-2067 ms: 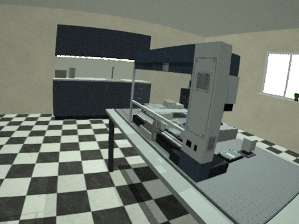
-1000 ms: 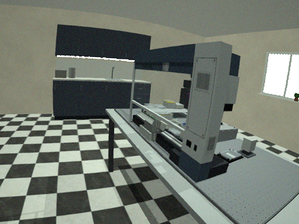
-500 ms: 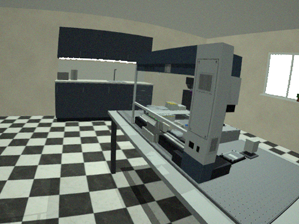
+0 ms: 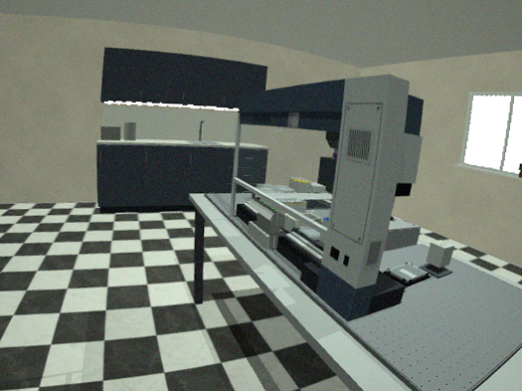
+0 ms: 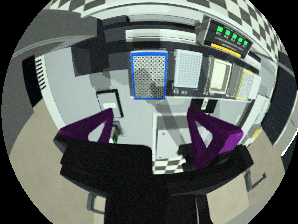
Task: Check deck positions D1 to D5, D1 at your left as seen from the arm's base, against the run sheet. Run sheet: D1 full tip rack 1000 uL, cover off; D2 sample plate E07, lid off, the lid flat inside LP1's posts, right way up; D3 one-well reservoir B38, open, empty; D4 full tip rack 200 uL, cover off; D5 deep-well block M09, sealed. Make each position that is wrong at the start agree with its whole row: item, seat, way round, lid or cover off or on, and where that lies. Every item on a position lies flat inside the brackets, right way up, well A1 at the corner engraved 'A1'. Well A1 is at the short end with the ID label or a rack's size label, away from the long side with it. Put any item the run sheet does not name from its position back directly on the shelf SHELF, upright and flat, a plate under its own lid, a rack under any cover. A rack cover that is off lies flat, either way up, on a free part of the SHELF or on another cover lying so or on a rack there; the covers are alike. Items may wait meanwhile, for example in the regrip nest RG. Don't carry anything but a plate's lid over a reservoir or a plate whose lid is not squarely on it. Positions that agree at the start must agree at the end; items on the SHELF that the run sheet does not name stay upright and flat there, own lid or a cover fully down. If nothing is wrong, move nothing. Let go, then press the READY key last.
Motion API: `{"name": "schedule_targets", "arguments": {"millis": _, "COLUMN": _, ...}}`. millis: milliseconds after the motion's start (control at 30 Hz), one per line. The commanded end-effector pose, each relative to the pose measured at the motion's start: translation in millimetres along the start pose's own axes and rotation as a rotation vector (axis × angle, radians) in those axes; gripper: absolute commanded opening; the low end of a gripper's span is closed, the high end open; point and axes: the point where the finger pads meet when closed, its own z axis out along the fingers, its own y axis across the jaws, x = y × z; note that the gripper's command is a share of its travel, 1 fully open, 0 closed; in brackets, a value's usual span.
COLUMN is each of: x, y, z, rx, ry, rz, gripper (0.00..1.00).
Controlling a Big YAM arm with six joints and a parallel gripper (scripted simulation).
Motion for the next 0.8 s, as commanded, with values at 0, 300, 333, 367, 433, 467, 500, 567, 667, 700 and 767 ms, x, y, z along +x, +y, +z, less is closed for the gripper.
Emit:
{"name": "schedule_targets", "arguments": {"millis": 0, "x": -9.7, "y": 10.0, "z": -36.5, "rx": -0.031, "ry": -0.06, "rz": 0.0, "gripper": 1.0}}
{"name": "schedule_targets", "arguments": {"millis": 300, "x": 8.6, "y": 5.5, "z": -27.6, "rx": -0.017, "ry": -0.034, "rz": 0.0, "gripper": 1.0}}
{"name": "schedule_targets", "arguments": {"millis": 333, "x": 10.8, "y": 7.0, "z": -26.0, "rx": -0.024, "ry": -0.043, "rz": 0.0, "gripper": 1.0}}
{"name": "schedule_targets", "arguments": {"millis": 367, "x": 10.8, "y": 7.0, "z": -26.0, "rx": -0.024, "ry": -0.043, "rz": 0.0, "gripper": 1.0}}
{"name": "schedule_targets", "arguments": {"millis": 433, "x": 15.5, "y": 7.1, "z": -24.2, "rx": -0.024, "ry": -0.043, "rz": 0.0, "gripper": 1.0}}
{"name": "schedule_targets", "arguments": {"millis": 467, "x": 20.2, "y": 7.1, "z": -22.4, "rx": -0.024, "ry": -0.042, "rz": 0.0, "gripper": 1.0}}
{"name": "schedule_targets", "arguments": {"millis": 500, "x": 24.9, "y": 7.1, "z": -20.6, "rx": -0.025, "ry": -0.042, "rz": 0.0, "gripper": 1.0}}
{"name": "schedule_targets", "arguments": {"millis": 567, "x": 34.3, "y": 7.1, "z": -17.0, "rx": -0.025, "ry": -0.041, "rz": 0.0, "gripper": 1.0}}
{"name": "schedule_targets", "arguments": {"millis": 667, "x": 48.4, "y": 7.0, "z": -11.7, "rx": -0.025, "ry": -0.04, "rz": 0.0, "gripper": 1.0}}
{"name": "schedule_targets", "arguments": {"millis": 700, "x": 53.0, "y": 7.0, "z": -9.9, "rx": -0.025, "ry": -0.04, "rz": 0.0, "gripper": 1.0}}
{"name": "schedule_targets", "arguments": {"millis": 767, "x": 62.4, "y": 7.0, "z": -6.3, "rx": -0.025, "ry": -0.039, "rz": 0.0, "gripper": 1.0}}
